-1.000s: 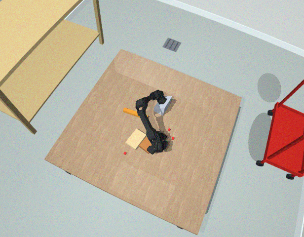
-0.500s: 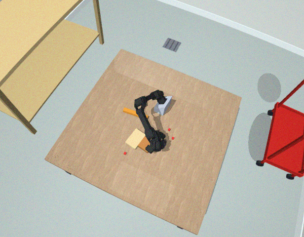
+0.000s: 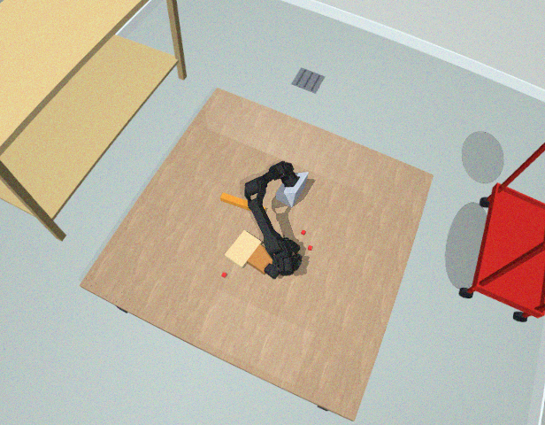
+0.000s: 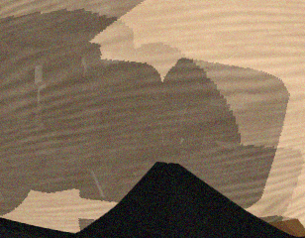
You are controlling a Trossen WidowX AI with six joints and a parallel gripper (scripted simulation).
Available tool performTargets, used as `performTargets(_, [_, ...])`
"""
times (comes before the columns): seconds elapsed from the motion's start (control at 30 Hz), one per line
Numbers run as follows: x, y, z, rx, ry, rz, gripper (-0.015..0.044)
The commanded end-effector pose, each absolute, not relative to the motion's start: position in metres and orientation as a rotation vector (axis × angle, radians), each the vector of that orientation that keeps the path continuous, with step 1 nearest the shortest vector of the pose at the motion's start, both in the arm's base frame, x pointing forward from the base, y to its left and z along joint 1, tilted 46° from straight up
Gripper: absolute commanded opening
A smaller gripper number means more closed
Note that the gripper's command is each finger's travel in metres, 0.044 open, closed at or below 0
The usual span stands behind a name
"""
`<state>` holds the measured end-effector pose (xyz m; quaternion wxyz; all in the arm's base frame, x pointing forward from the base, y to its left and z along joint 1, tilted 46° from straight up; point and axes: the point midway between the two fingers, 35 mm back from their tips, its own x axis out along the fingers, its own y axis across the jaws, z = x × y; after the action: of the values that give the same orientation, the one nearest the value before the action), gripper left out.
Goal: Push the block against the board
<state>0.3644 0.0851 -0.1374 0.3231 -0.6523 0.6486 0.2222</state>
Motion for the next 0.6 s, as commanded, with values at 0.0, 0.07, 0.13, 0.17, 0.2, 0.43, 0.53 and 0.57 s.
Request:
performTargets(0.0, [0.363,0.089,-0.144,-1.706,1.710,0.586,0.0000])
performTargets(0.07, [0.364,0.091,-0.146,-1.706,1.710,0.585,0.0000])
performTargets(0.13, [0.364,0.093,-0.148,-1.706,1.710,0.585,0.0000])
performTargets(0.17, [0.364,0.094,-0.150,-1.705,1.710,0.585,0.0000])
performTargets(0.2, [0.364,0.095,-0.151,-1.705,1.710,0.585,0.0000])
performTargets(0.43, [0.366,0.102,-0.151,-1.711,1.701,0.583,0.0000])
performTargets(0.53, [0.365,0.130,-0.124,-1.705,1.707,0.587,0.0000])
performTargets(0.57, [0.364,0.136,-0.117,-1.704,1.708,0.587,0.0000])
